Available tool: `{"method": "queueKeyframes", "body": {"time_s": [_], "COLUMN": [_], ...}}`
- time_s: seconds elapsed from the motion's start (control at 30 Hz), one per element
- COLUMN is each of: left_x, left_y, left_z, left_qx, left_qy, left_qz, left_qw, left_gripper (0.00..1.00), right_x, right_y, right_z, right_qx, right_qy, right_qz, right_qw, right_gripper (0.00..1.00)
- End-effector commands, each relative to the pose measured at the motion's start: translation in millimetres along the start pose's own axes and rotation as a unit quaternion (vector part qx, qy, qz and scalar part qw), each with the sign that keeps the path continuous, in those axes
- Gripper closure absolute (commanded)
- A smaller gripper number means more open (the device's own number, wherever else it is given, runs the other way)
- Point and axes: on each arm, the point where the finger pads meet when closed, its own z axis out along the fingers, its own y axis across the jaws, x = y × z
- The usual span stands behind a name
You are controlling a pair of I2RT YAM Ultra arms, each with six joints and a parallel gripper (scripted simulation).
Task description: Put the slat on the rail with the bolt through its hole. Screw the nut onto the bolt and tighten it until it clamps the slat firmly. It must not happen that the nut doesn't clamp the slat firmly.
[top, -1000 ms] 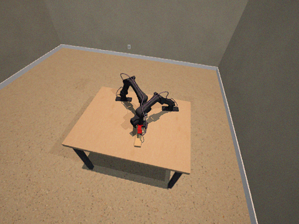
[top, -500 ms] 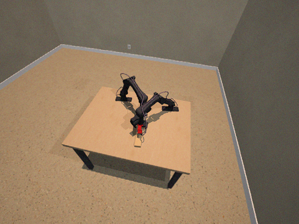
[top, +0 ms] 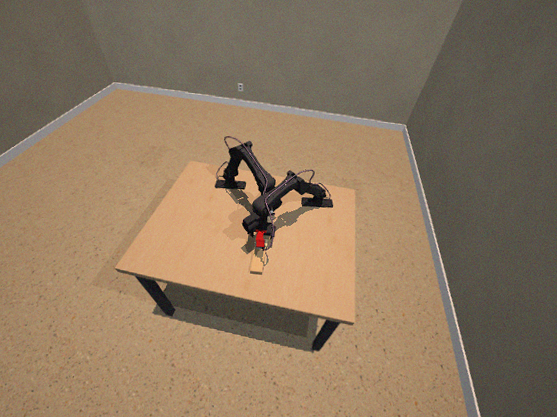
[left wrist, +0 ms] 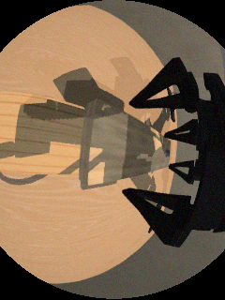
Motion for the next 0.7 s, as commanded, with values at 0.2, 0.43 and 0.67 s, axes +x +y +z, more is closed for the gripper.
{"method": "queueKeyframes", "body": {"time_s": [0.2, 0.43, 0.67], "left_x": [-1.3, -0.8, 0.2], "left_y": [-1.0, -0.6, 0.0], "left_z": [-29.2, -35.9, -45.1], "left_qx": [0.01, 0.01, 0.011], "left_qy": [-0.015, -0.016, -0.02], "left_qz": [0.0, 0.0, 0.0], "left_qw": [1.0, 1.0, 1.0], "left_gripper": [0.0, 0.0, 0.0], "right_x": [-2.2, -2.2, -2.2], "right_y": [0.1, 0.1, 0.1], "right_z": [-4.0, -4.0, -4.0], "right_qx": [0.0, 0.0, 0.0], "right_qy": [-0.007, -0.007, -0.007], "right_qz": [0.0, 0.0, 0.0], "right_qw": [1.0, 1.0, 1.0], "right_gripper": [0.0, 0.0, 0.0]}}
